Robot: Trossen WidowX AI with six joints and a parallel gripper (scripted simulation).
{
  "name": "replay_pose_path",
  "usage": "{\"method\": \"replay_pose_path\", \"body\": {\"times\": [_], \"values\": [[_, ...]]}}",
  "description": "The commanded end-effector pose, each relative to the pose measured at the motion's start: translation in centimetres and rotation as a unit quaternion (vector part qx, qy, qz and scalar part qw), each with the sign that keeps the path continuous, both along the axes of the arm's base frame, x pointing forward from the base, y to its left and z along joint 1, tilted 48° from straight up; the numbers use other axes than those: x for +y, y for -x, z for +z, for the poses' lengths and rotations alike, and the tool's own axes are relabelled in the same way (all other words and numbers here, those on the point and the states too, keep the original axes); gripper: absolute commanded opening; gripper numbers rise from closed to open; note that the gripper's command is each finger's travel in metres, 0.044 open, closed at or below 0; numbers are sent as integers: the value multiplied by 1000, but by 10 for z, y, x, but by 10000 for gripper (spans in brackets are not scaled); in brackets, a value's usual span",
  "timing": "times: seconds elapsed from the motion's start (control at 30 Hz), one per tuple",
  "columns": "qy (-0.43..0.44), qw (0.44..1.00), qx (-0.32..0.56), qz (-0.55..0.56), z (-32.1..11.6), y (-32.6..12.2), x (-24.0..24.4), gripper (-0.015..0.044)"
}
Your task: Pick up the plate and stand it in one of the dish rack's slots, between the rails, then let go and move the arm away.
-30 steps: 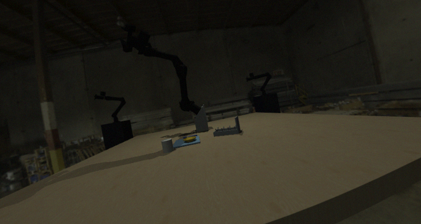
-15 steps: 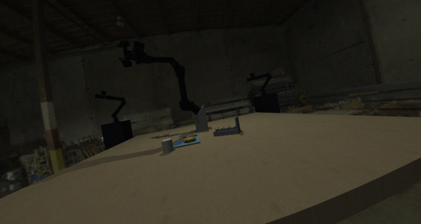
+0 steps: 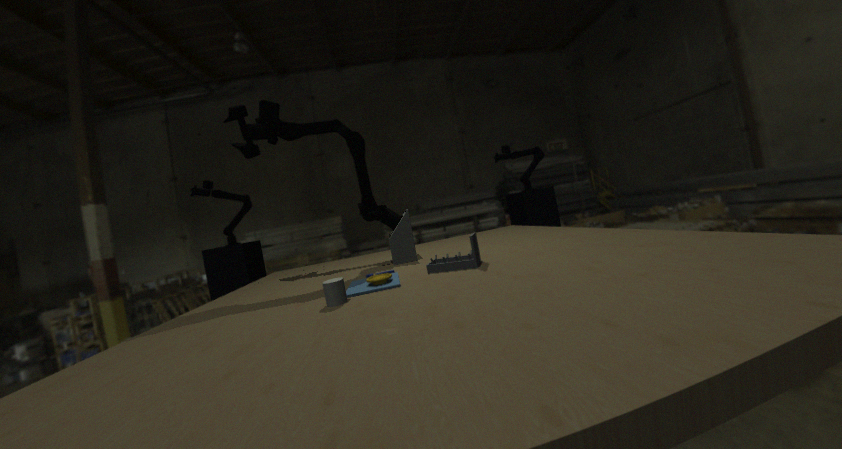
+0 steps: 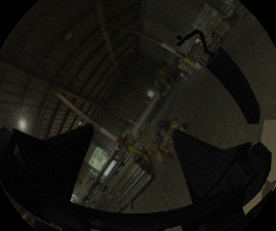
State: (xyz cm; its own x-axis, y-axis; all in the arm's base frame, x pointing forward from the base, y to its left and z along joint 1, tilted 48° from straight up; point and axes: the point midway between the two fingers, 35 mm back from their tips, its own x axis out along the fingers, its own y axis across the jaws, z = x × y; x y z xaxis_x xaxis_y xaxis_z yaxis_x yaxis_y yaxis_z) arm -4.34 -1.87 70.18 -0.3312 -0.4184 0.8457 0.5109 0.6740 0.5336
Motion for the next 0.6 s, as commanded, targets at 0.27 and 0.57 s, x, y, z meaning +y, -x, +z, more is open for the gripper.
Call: {"method": "replay_pose_path", "body": {"times": [0.27,0.57], "values": [[-131,991,1,33,-32,0,-102,400],[-224,972,28,63,-67,-22,-170,400]]}}
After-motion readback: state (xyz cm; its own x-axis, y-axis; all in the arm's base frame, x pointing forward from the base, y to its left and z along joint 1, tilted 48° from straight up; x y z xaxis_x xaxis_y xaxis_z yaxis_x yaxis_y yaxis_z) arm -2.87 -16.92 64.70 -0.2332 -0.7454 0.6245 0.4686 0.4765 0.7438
